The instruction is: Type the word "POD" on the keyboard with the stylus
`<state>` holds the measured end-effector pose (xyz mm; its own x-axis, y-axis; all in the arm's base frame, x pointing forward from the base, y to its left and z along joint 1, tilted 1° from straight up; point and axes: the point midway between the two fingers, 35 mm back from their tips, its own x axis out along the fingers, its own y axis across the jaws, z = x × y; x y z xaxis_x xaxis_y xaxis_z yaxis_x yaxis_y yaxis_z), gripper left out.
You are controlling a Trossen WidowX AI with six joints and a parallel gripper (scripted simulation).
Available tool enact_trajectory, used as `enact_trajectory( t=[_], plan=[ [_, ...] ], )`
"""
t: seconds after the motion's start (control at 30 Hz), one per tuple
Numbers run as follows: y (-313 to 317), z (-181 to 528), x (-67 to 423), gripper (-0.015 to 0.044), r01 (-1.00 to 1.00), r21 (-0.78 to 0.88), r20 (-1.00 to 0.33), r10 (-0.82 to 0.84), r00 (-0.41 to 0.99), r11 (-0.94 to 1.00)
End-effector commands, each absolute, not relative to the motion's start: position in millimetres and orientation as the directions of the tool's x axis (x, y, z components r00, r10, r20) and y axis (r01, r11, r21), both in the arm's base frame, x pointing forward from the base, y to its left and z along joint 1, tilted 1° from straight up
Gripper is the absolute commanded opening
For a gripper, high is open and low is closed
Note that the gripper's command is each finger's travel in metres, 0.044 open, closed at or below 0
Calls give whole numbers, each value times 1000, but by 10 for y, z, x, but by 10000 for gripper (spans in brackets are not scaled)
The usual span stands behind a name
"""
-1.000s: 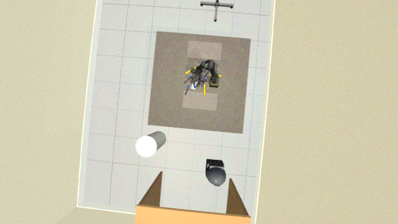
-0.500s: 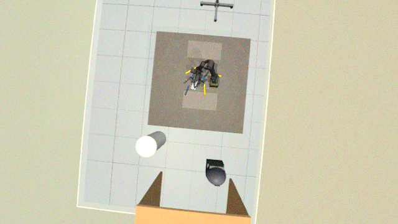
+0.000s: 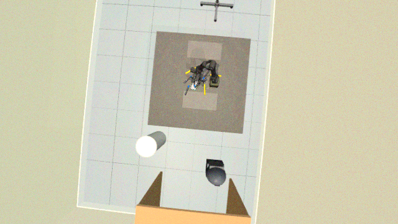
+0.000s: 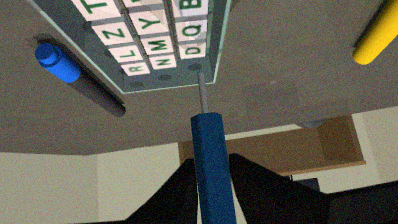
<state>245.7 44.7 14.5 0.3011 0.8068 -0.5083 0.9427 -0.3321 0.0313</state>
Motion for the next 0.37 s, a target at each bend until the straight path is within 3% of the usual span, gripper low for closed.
enact_trajectory(
  t=[0.0,0.33],
  plan=[
    [446,312,2466,81,942,40,-507,806,307,-334],
    [448,339,2463,81,942,40,-507,806,307,-334]
  ],
)
